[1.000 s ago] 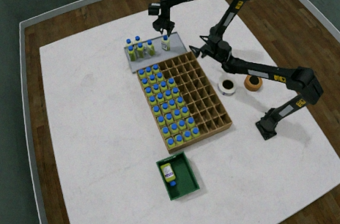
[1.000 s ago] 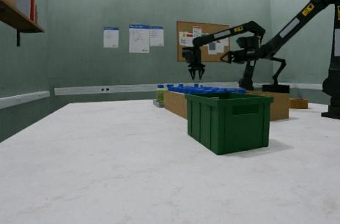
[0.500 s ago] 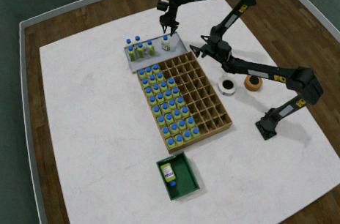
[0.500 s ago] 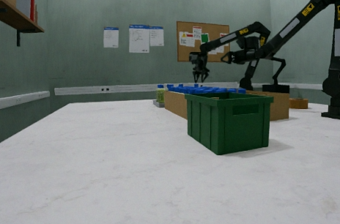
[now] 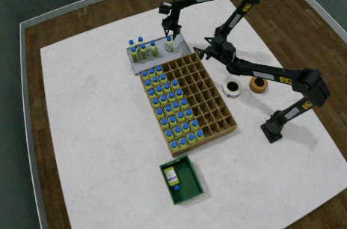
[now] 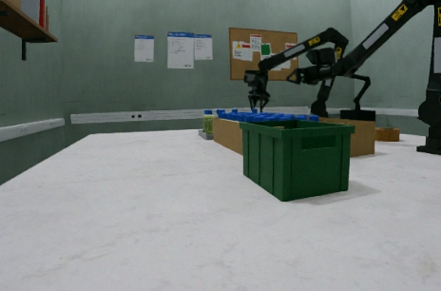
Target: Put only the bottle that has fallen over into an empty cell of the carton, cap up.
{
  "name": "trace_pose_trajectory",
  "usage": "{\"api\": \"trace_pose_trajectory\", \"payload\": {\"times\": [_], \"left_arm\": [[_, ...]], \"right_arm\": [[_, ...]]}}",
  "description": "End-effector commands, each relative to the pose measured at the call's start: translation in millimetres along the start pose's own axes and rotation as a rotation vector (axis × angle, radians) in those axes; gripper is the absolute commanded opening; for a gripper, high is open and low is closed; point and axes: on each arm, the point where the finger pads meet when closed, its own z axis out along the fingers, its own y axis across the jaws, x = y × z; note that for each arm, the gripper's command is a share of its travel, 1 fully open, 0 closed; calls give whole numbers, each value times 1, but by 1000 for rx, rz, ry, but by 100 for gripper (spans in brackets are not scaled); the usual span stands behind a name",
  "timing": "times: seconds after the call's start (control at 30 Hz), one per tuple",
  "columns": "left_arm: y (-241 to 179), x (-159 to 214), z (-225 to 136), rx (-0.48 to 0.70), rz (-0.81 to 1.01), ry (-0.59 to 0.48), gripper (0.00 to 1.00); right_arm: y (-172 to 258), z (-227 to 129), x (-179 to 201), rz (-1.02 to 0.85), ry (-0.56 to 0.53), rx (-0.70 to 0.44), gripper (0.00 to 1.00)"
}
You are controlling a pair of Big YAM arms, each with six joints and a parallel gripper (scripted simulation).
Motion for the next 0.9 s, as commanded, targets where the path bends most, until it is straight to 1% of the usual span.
{"api": "trace_pose_trajectory", "payload": {"times": [0.0, 0.17, 0.23, 0.33, 0.53, 0.6, 0.63, 0.67, 0.73, 0.87], "left_arm": [[2, -8, 5, -10, -4, -8, 100], [2, -17, 3, -6, -4, -30, 100], [2, -17, 3, -6, -4, -30, 100], [2, -17, 3, -6, -4, -30, 100], [2, -17, 3, -6, -4, -30, 100], [2, -17, 3, -6, -4, -30, 100], [2, -17, 3, -6, -4, -30, 100], [2, -17, 3, -6, -4, -30, 100], [2, -17, 3, -6, -4, -30, 100], [2, -17, 3, -6, -4, -30, 100]], "right_arm": [[-16, 0, -15, -12, -20, 36, 53], [-10, 12, -10, -5, -12, 22, 53], [-7, 15, -7, -1, -8, 13, 38], [-17, 1, -13, -7, -24, 49, 30], [-14, 2, -9, -8, -20, 40, 13], [-14, 2, -9, -8, -20, 40, 13], [-17, -6, -14, -15, -27, 56, 1], [-19, -12, -18, -18, -30, 63, 0], [-19, -23, -23, -19, -31, 66, 22], [-16, -50, -36, -20, -33, 67, 22]]}}
